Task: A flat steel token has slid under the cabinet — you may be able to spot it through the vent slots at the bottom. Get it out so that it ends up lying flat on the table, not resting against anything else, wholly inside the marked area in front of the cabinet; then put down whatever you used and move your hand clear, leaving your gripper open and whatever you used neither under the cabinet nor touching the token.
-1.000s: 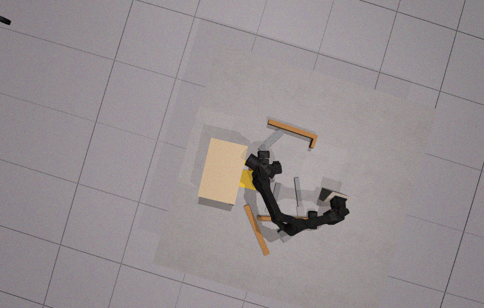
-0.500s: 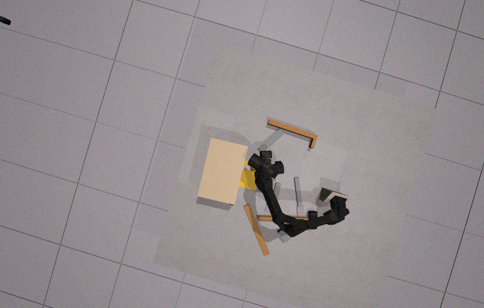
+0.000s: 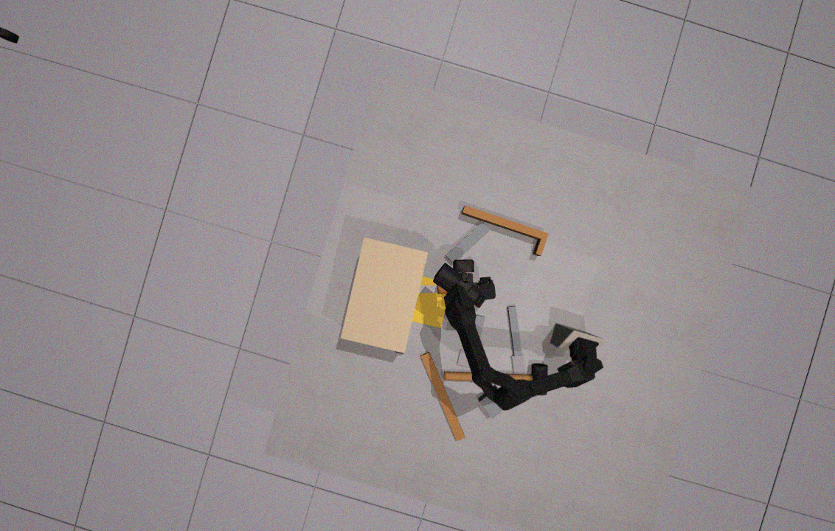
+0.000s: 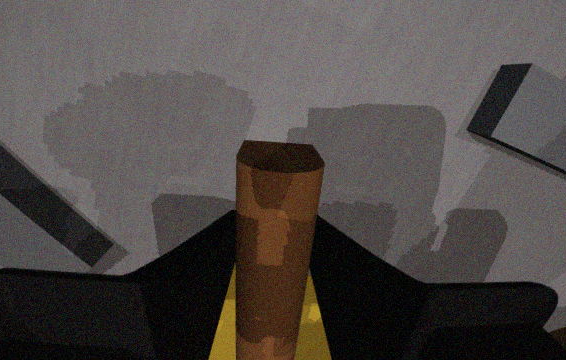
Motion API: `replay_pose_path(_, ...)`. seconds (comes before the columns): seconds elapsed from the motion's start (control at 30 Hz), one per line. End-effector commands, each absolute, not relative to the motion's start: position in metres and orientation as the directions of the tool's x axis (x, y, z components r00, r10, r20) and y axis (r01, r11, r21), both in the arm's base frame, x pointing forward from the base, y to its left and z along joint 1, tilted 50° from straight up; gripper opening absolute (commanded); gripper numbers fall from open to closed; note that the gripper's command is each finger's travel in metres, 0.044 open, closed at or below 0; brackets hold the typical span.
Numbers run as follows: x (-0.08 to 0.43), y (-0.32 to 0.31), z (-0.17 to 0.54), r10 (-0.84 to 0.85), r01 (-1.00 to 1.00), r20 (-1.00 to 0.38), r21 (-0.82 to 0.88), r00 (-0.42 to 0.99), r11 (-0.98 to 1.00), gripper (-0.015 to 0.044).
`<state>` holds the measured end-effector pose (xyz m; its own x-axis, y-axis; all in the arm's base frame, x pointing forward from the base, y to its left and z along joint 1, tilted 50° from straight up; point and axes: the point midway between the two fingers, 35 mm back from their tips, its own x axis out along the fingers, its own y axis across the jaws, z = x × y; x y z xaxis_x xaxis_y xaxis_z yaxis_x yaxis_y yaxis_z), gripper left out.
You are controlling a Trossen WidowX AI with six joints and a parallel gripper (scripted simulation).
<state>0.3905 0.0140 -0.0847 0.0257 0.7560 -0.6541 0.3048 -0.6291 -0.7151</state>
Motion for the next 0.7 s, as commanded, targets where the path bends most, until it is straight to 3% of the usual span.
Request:
replay_pose_path(0.0,0.383,0.014,-0.087,0.757,0.305,-0.653,-0.717,0.021,-0.627,0.0)
replay_pose_path(0.67,0.361,0.008,-0.094,0.757,0.304,-0.653,-0.717,0.02,-0.627,0.0)
